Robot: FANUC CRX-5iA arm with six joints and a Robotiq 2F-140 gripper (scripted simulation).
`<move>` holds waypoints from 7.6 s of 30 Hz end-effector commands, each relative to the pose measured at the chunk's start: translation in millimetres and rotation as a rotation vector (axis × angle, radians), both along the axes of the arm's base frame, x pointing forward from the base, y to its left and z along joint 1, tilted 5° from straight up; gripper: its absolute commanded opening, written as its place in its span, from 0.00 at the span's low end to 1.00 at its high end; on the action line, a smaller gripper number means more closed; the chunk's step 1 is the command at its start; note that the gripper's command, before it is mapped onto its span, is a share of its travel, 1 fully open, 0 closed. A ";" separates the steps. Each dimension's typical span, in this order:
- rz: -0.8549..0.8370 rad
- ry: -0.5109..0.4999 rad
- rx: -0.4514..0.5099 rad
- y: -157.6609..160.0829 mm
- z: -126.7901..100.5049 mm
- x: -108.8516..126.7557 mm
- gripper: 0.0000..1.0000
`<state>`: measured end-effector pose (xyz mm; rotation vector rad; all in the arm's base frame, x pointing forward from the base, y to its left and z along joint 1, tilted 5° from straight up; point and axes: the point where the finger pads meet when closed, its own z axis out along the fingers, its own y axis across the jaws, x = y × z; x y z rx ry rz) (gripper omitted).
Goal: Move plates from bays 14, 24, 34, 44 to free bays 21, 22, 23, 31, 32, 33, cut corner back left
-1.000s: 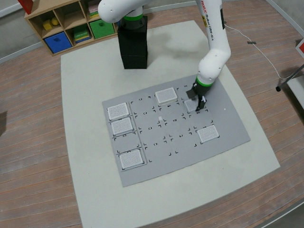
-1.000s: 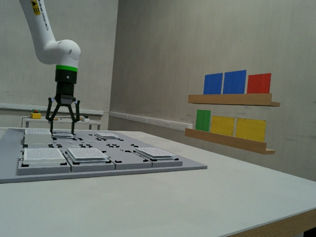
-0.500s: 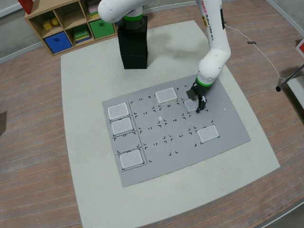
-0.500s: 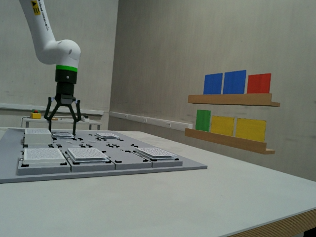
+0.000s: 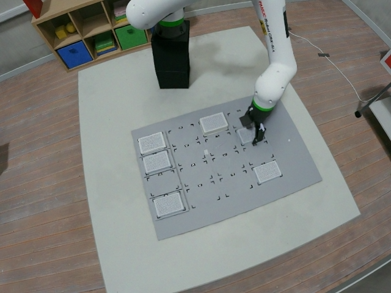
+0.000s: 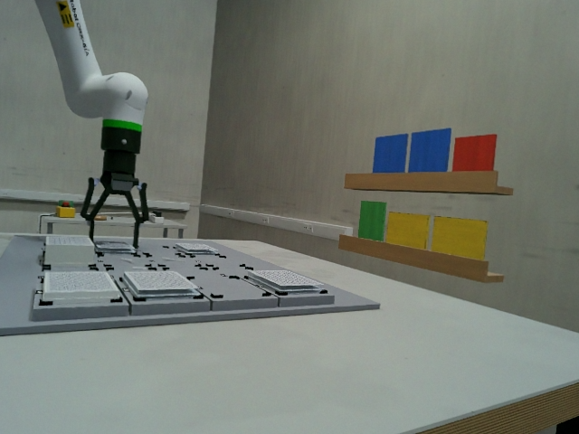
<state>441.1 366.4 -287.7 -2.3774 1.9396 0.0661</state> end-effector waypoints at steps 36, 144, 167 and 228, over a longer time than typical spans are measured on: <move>0.000 -0.001 0.001 -2.1 32.7 0.4 0.70; 0.000 -0.002 0.001 -220.4 50.9 44.0 0.70; 0.000 -0.002 0.000 -302.5 44.2 60.9 0.70; 0.000 -0.002 0.000 -486.4 29.4 98.9 0.70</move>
